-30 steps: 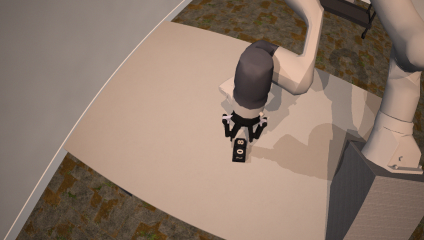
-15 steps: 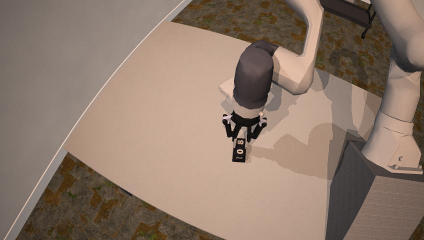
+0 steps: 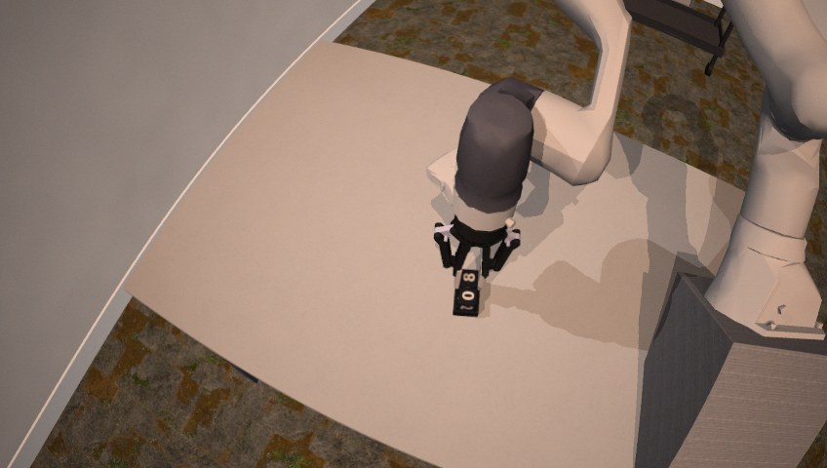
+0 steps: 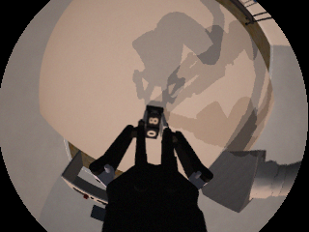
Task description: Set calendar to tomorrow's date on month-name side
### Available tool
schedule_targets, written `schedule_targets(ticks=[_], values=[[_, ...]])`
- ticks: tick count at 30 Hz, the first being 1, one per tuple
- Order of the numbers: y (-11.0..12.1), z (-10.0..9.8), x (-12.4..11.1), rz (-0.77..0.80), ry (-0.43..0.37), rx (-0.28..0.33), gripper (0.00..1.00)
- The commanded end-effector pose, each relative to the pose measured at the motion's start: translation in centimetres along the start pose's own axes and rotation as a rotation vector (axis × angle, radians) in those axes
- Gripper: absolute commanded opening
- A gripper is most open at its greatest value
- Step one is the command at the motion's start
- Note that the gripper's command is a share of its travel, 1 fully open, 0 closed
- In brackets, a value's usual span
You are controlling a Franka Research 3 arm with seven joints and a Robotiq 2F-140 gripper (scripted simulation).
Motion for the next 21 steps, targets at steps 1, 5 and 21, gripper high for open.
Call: schedule_targets(ticks=[1, 5, 21], values=[[-0.1, 0.1, 0.0, 0.003, -0.002, 0.001, 0.17], [-0.1, 0.1, 0.0, 0.003, -0.002, 0.001, 0.17], [-0.1, -1.9, 0.0, 0.003, -0.002, 0.001, 0.17]])
Point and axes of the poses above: the point where the finger pads meet when closed, its own z axis out along the fingers, its own y axis across the jaws, x = y × z, the point moved 2 cm from there along -z, back along the fingers, and after that the axes turned 15 degrees about z, right-handed, at the moved point
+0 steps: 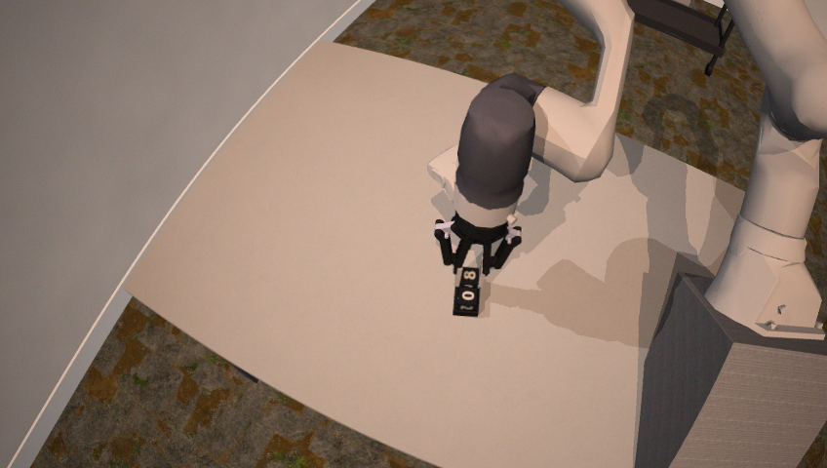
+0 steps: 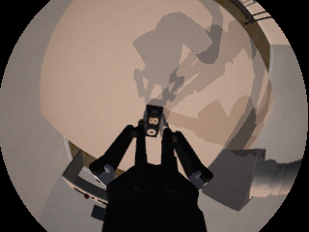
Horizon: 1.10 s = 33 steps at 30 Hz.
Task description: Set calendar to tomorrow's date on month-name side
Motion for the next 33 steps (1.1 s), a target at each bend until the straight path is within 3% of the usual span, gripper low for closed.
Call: schedule_targets(ticks=[1, 4, 6, 14, 28, 33], values=[[-0.1, -1.8, -0.1, -0.002, 0.0, 0.0, 0.17], [-0.1, -4.0, -0.1, -0.002, 0.0, 0.0, 0.17], [-0.1, -4.0, -0.1, -0.002, 0.0, 0.0, 0.17], [-0.1, -8.8, -0.1, -0.002, 0.0, 0.0, 0.17], [-0.1, -9.2, -0.1, -0.006, 0.0, 0.0, 0.17], [-0.2, -9.1, 0.3, -0.127, -0.001, 0.0, 0.17]])
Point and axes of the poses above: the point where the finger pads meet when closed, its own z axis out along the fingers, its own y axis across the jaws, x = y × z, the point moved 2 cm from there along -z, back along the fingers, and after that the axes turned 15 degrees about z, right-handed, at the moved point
